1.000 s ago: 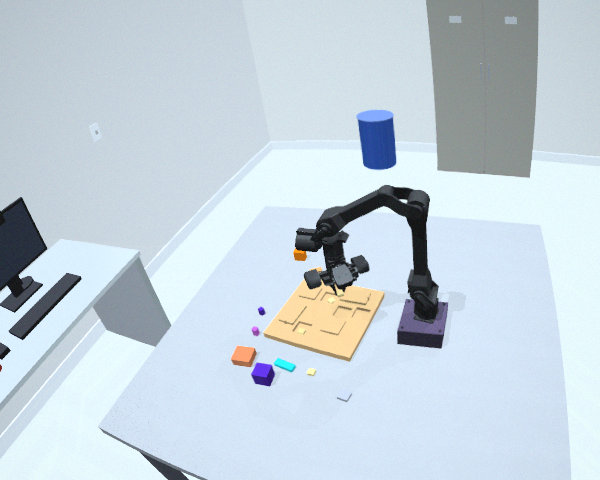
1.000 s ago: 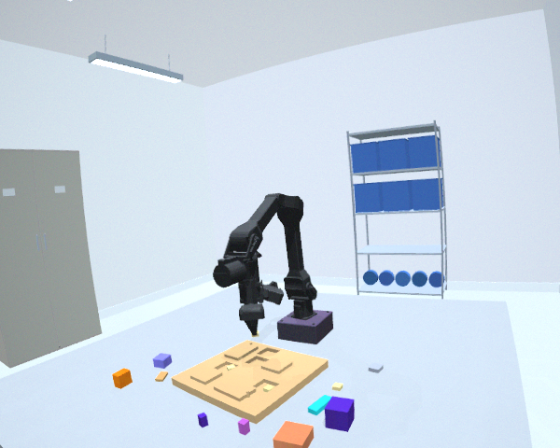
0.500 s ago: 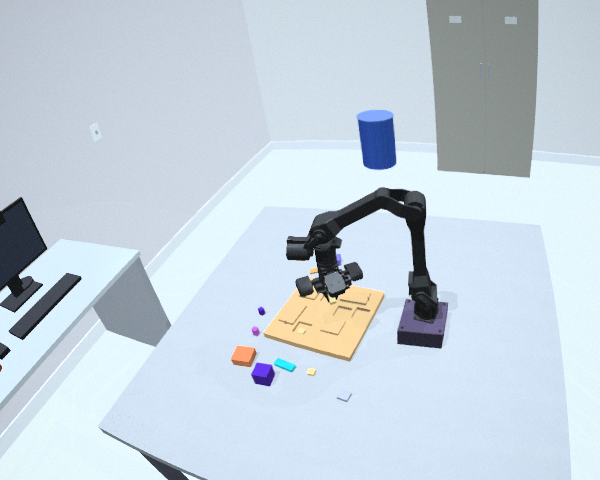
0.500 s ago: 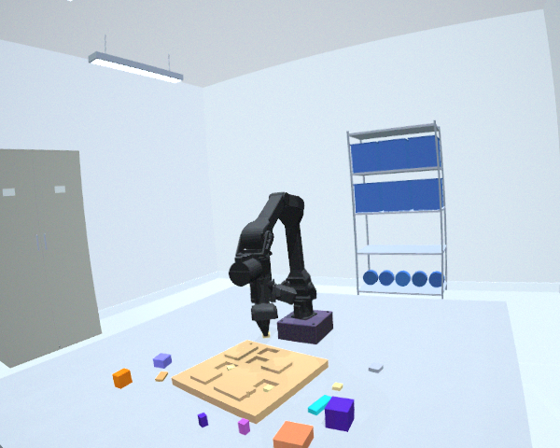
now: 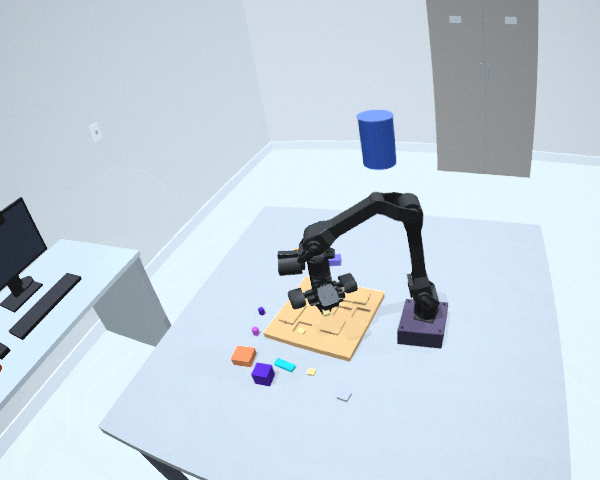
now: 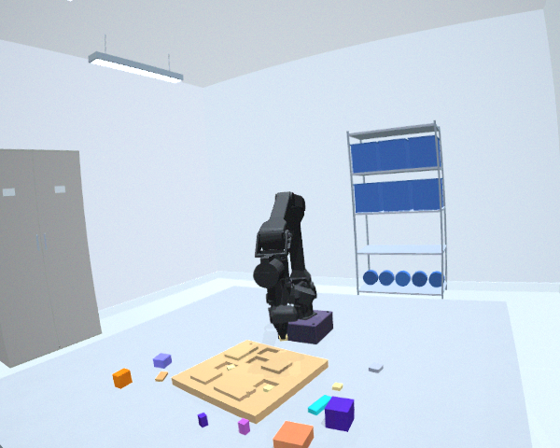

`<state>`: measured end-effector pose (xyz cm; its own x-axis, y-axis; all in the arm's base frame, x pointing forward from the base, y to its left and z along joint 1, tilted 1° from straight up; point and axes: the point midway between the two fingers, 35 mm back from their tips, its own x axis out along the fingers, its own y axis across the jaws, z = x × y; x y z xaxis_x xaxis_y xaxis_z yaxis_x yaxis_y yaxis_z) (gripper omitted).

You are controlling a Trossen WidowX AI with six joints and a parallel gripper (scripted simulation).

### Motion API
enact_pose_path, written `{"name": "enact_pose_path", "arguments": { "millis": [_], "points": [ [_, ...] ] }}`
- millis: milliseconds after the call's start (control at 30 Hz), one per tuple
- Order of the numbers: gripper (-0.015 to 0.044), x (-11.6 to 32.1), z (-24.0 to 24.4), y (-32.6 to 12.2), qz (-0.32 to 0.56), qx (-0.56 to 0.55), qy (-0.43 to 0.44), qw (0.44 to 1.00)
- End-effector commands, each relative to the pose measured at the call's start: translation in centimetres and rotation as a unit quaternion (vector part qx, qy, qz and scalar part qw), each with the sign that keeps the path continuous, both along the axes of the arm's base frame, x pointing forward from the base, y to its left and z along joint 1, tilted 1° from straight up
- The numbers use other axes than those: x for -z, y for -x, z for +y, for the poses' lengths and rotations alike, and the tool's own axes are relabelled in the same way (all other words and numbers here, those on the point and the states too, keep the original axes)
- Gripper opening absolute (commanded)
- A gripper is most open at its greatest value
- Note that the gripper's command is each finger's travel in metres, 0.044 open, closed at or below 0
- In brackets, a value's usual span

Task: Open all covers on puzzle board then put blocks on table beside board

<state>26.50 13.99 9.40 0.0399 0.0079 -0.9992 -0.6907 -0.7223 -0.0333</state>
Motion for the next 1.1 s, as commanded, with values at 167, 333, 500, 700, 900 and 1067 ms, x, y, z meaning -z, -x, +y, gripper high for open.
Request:
{"name": "enact_pose_path", "arguments": {
  "millis": [167, 333, 500, 700, 900, 1067],
  "points": [
    [0.008, 0.1, 3.0, 0.8, 0.002, 0.002, 0.001, 1.0],
    [0.008, 0.1, 4.7, 1.4, 0.002, 0.002, 0.0, 1.0],
    [0.008, 0.1, 6.4, 2.2, 0.003, 0.002, -0.001, 1.0],
    [0.008, 0.1, 8.4, 3.4, 0.003, 0.002, -0.001, 1.0],
    [0.008, 0.2, 10.4, 4.6, 0.004, 0.002, -0.002, 1.0],
    [0.008, 0.2, 12.0, 5.8, 0.004, 0.002, -0.003, 1.0]
  ]
}}
